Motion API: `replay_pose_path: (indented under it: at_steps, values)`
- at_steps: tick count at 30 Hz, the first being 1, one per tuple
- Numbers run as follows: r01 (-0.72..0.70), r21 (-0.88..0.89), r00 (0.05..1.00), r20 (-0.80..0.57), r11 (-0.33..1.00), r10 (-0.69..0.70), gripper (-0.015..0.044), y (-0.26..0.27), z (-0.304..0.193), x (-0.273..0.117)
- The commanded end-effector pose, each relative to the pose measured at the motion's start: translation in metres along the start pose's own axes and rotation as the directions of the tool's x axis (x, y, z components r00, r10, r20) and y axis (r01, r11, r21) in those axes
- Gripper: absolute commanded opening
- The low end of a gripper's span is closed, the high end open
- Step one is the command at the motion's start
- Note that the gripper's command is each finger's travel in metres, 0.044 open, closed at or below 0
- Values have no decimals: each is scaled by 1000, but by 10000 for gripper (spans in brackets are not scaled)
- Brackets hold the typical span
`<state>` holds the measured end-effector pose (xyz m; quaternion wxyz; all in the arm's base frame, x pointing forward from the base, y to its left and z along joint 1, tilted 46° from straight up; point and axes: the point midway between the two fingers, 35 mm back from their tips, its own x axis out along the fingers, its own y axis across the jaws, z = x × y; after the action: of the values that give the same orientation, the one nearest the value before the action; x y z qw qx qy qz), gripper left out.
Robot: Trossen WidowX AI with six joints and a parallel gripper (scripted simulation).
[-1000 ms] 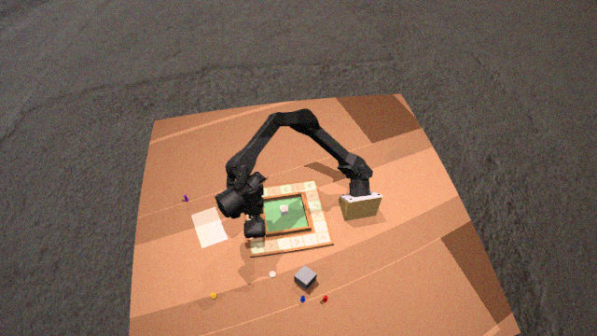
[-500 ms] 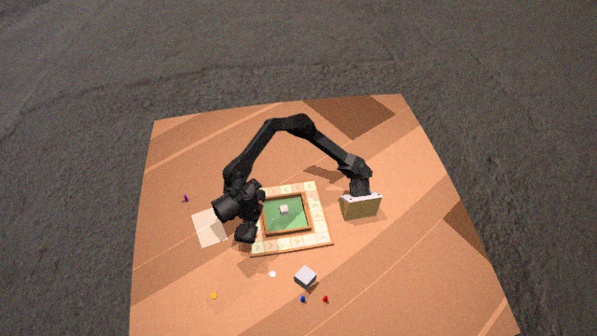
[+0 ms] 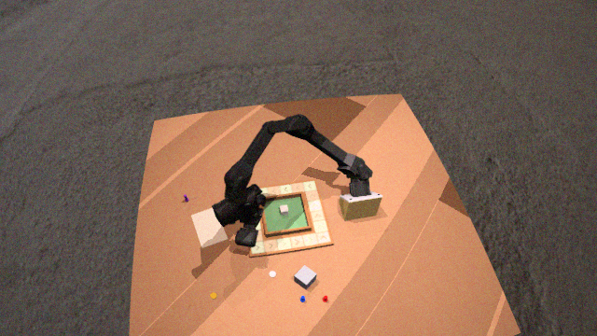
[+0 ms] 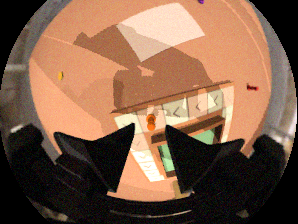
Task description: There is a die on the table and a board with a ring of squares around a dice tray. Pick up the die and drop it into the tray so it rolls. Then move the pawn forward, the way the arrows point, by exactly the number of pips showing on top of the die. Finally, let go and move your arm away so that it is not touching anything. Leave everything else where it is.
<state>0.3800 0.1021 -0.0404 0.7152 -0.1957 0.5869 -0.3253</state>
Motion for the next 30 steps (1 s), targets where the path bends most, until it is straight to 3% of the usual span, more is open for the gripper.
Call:
replay_pose_path:
  at_steps: [1,12,17,30]
  values:
    - [7,-5,1000,2,1000,-7,200,-1,0,7]
    - [8,-5,1000,3,1000,-8,200,-2,-1,23]
    - [8,-5,1000,3,1000,-8,69,-2,-1,23]
    - [7,-5,1000,3,1000,-7,0,-1,0,20]
